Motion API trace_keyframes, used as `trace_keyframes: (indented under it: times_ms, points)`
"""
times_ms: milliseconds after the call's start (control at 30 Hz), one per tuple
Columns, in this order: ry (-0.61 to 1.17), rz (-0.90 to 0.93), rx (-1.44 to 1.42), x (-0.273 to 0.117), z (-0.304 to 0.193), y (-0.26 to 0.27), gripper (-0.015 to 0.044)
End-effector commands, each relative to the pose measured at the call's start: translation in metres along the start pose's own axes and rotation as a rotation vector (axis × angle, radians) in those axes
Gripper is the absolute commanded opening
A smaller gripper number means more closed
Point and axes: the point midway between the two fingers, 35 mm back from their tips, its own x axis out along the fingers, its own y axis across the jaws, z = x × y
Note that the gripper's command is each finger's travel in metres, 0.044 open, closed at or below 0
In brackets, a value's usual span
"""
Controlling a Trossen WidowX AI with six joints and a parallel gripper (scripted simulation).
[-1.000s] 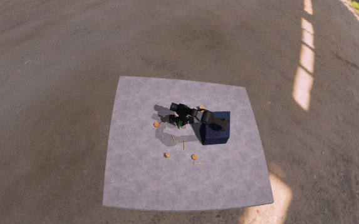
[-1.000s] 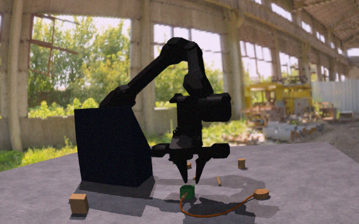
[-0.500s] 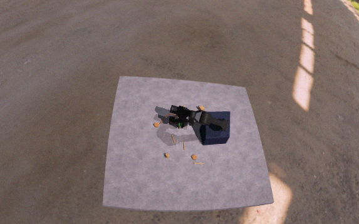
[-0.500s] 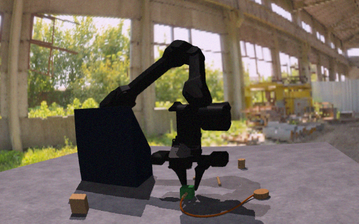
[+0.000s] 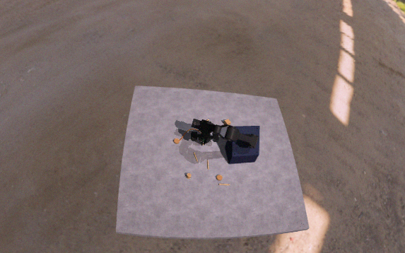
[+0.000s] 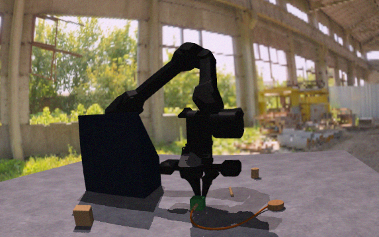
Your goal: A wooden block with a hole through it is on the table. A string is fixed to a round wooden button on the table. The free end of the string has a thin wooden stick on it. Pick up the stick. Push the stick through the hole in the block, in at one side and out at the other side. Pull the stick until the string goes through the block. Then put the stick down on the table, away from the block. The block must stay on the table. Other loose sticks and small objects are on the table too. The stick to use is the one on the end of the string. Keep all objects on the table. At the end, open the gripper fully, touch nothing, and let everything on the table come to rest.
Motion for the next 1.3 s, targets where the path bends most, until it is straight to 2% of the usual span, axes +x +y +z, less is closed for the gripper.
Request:
trace_keyframes:
  times_ms: [0,133,1267]
  points:
    - [-0.036,-0.001,-0.016,0.001,-0.001,-0.001,0.0]
    - [-0.079,0.002,-0.037,0.002,-0.002,-0.001,0.0]
    - [-0.077,0.002,-0.036,0.003,-0.032,-0.004,0.0]
